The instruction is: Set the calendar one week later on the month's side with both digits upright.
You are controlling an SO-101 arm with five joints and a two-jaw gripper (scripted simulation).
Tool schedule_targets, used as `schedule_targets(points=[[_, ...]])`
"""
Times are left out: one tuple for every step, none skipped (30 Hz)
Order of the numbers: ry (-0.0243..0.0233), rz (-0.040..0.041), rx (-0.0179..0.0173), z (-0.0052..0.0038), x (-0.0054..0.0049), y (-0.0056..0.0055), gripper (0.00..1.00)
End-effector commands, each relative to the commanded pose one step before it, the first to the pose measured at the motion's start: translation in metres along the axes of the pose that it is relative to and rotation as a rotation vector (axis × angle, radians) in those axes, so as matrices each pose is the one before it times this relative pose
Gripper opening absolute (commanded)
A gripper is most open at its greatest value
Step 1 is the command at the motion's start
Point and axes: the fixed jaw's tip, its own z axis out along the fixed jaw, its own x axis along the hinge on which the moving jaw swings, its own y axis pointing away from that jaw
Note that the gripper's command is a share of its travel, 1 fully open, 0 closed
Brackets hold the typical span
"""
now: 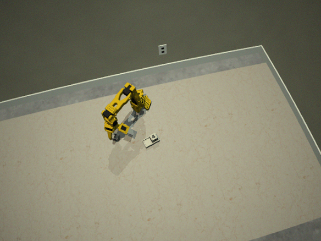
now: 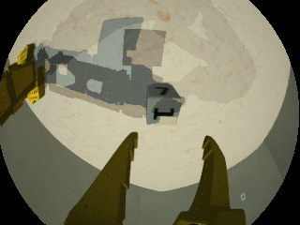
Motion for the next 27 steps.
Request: schedule_targets(points=[[0.00921, -0.0039, 0.02973, -0.003375, 0.00263, -0.00334, 0.35], [0.0, 0.0, 0.0, 0.0, 0.0, 0.0, 0.35], [-0.00833, -0.02392, -0.02238, 0.002967, -0.00144, 0.00392, 0.35], [0.0, 0.0, 0.0, 0.0, 0.0, 0.0, 0.35], [0.0, 0.0, 0.0, 0.0, 0.0, 0.0, 0.35], [0.0, 0.0, 0.0, 0.0, 0.0, 0.0, 0.35], [0.0, 0.0, 0.0, 0.0, 0.0, 0.0, 0.35], [0.0, 0.0, 0.0, 0.0, 0.0, 0.0, 0.35], [0.0, 0.0, 0.0, 0.0, 0.0, 0.0, 0.35], [0.0, 0.0, 0.0, 0.0, 0.0, 0.0, 0.35], [0.0, 0.0, 0.0, 0.0, 0.0, 0.0, 0.35], [0.0, 0.0, 0.0, 0.0, 0.0, 0.0, 0.35], [0.0, 0.0, 0.0, 0.0, 0.0, 0.0, 0.35], [0.0, 0.0, 0.0, 0.0, 0.0, 0.0, 0.35], [0.0, 0.0, 0.0, 0.0, 0.0, 0.0, 0.35], [0.0, 0.0, 0.0, 0.0, 0.0, 0.0, 0.35], [0.0, 0.0, 0.0, 0.0, 0.0, 0.0, 0.35], [0.0, 0.0, 0.0, 0.0, 0.0, 0.0, 0.35], [0.0, 0.0, 0.0, 0.0, 0.0, 0.0, 0.35], [-0.00001, 0.00002, -0.00002, 0.000007, 0.0, 0.0, 0.35], [0.0, 0.0, 0.0, 0.00003, 0.0, -0.00001, 0.35], [0.0, 0.0, 0.0, 0.000072, 0.00001, 0.0, 0.35], [0.0, 0.0, 0.0, 0.000144, 0.00001, -0.00002, 0.35], [0.0, 0.0, 0.0, 0.000216, 0.00001, -0.00003, 0.35], [0.0, 0.0, 0.0, 0.000313, 0.00001, -0.00004, 0.35], [0.0, 0.0, 0.0, 0.000421, 0.00002, -0.00004, 0.35], [0.0, 0.0, 0.0, 0.000523, 0.00002, -0.00005, 0.35]])
